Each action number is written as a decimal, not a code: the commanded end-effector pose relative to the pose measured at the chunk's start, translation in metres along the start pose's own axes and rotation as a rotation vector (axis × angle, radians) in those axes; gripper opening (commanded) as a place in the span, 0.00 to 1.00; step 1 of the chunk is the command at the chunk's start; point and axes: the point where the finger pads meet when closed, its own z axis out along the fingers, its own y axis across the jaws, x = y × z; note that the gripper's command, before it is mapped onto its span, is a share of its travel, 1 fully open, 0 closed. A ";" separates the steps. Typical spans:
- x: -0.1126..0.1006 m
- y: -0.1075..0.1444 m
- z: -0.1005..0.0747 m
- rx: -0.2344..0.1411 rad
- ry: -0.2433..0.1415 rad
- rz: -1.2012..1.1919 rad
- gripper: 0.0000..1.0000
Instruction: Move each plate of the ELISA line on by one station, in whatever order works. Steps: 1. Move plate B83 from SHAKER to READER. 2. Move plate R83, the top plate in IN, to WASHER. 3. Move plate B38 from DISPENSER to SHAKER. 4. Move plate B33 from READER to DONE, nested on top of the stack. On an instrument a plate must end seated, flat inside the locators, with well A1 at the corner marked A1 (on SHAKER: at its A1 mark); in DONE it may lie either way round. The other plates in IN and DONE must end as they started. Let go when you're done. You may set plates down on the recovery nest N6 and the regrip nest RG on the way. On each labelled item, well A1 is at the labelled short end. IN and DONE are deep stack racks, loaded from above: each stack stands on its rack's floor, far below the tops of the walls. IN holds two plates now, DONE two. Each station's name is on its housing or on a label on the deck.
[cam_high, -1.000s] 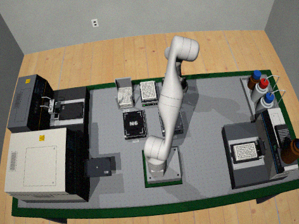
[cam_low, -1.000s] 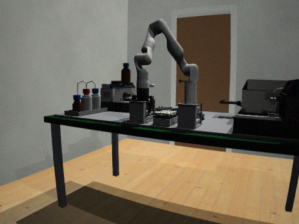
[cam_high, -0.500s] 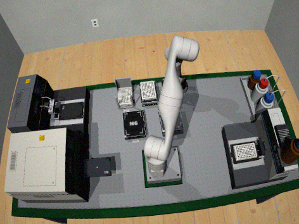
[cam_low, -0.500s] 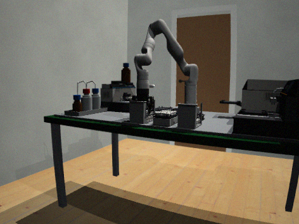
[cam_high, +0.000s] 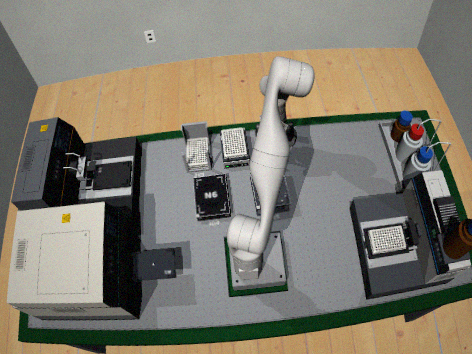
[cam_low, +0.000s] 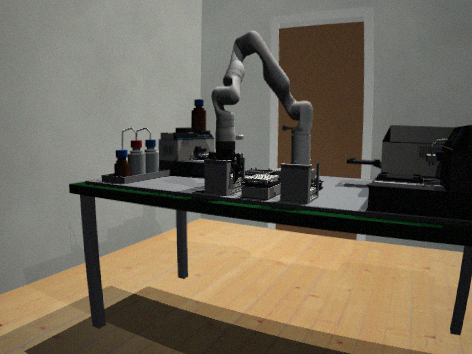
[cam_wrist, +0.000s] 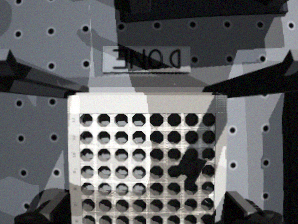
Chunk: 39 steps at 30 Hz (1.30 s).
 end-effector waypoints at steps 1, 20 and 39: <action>-0.001 0.000 0.000 0.001 -0.002 0.000 0.94; -0.001 0.000 0.002 0.001 -0.002 0.000 1.00; -0.001 0.000 -0.001 0.001 -0.002 0.000 1.00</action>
